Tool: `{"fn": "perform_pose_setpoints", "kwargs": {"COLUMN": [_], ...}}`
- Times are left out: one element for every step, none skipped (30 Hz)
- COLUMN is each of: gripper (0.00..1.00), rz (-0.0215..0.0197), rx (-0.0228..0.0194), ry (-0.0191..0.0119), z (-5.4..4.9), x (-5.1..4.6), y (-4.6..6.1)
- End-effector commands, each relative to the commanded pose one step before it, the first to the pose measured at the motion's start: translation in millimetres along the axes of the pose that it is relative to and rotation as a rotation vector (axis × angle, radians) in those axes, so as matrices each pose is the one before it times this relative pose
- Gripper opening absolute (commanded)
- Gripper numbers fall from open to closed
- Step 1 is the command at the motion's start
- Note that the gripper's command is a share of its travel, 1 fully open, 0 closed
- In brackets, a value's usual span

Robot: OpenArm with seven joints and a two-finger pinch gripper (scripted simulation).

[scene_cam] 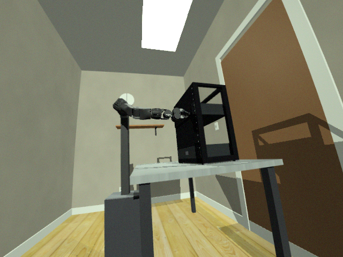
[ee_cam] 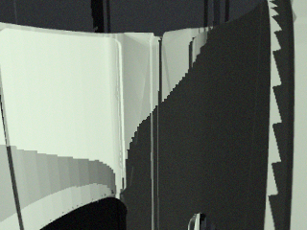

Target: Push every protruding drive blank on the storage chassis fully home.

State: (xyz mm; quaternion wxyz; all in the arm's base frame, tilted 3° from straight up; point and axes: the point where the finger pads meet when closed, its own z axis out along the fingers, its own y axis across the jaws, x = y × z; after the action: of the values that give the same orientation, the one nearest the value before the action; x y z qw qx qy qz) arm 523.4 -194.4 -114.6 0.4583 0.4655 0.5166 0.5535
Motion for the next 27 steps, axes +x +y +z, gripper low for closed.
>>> {"fn": "perform_pose_setpoints", "kwargs": {"gripper": [0.0, 0.0, 0.0, 0.0, 0.0, 0.0, 0.0, 0.0, 0.0, 0.0, 0.0, 0.0, 0.0, 0.0, 0.0, 0.0, 0.0, 0.0, 0.0, 0.0, 0.0, 0.0, 0.0, 0.0, 0.0, 0.0, 0.0], "rz": [0.00122, 0.00001, -0.00003, 0.0, -0.00003, -0.00004, -0.00002, -0.00003, -0.00004, -0.00003, -0.00002, -0.00003, -0.00004, -0.00004, -0.00004, -0.00004, 0.0, 0.0, -0.00003, -0.00003, -0.00001, -0.00001, -0.00002, -0.00004, 0.00001, -0.00004, 0.00002], "rx": [0.00718, -0.00009, -0.00006, -0.00011, -0.00009, -0.0001, -0.00014, -0.00014, -0.00013, -0.00015, -0.00015, -0.00015, -0.00014, -0.00012, -0.00011, -0.00011, 0.0, 0.0, -0.0001, -0.00009, -0.00009, -0.00009, -0.00007, -0.00003, -0.00007, -0.00001, -0.00005], "ry": [0.01272, -0.00008, -0.00002, -0.00009, -0.00004, -0.00004, -0.00009, -0.00008, -0.00007, -0.00009, -0.0001, -0.00008, -0.00007, -0.00005, -0.00004, -0.00003, 0.0, 0.0, -0.00004, -0.00004, -0.00006, -0.00005, -0.00003, 0.00004, -0.00007, 0.00005, -0.00006], "z": [-0.09, -2.04, -2.48, -2.98, -3.46, -3.96, -4.48, -4.9, -5.23, -5.48, -5.66, -5.76, -5.77, -5.71, -5.56, -5.35, 0.0, 0.0, -5.06, -4.73, -4.35, -3.94, -3.5, -3.06, -2.59, -2.15, -1.7], "x": [3.456, -0.021, 0.014, -0.014, 0.014, 0.019, -0.004, 0.007, 0.015, 0.006, 0.002, 0.008, 0.016, 0.024, 0.028, 0.028, 0.0, 0.0, 0.019, 0.019, 0.008, 0.005, 0.013, 0.039, -0.015, 0.036, -0.016], "y": [-1.47, 0.02, 0.05, 0.04, 0.06, 0.07, 0.06, 0.07, 0.07, 0.07, 0.07, 0.07, 0.07, 0.07, 0.07, 0.06, 0.0, 0.0, 0.06, 0.05, 0.04, 0.04, 0.03, 0.04, 0.01, 0.03, 0.01]}}
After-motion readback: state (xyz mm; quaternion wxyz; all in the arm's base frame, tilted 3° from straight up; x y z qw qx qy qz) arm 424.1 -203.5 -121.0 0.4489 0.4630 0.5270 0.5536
